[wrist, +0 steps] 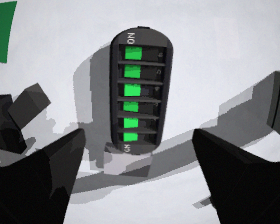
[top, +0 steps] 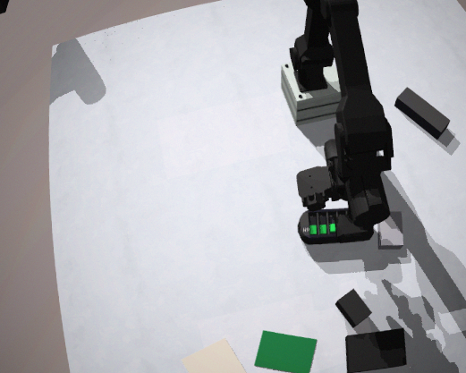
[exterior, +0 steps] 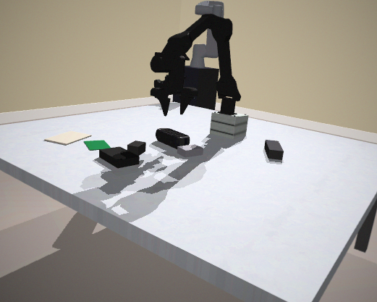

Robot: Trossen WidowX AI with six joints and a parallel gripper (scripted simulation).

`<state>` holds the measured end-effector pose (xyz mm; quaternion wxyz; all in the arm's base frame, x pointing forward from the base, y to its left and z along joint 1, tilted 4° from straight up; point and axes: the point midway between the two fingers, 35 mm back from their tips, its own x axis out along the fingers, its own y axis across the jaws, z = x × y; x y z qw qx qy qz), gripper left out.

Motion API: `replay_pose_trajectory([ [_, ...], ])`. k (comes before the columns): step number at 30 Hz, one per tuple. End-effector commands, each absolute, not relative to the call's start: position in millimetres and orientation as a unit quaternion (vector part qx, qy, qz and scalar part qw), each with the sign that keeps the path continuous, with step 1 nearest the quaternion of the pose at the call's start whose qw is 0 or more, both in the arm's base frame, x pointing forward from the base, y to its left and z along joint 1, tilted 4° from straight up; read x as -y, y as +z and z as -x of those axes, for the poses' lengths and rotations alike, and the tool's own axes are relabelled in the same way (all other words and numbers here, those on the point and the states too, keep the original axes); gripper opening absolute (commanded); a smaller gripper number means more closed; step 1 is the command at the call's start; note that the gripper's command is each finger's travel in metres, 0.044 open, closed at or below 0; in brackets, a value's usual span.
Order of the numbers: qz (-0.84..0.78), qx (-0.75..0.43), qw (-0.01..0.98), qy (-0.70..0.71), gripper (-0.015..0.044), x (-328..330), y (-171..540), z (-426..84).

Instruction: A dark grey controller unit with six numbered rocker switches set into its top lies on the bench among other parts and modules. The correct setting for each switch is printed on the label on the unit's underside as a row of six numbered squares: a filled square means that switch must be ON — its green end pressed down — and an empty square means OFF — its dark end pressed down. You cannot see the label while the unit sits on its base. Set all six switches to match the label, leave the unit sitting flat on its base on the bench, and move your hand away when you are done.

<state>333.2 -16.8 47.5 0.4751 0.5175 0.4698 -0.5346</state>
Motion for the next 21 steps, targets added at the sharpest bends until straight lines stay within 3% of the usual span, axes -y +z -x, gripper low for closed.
replay_pose_trajectory([
  [1, -0.518, -0.469, 0.474, -0.535, 0.0282, 16.6, 48.9, -333.3],
  [12, -0.518, -0.469, 0.474, -0.535, 0.0000, 16.6, 48.9, -333.3],
  [21, -0.518, -0.469, 0.474, -0.535, 0.0000, 16.6, 48.9, -333.3],
])
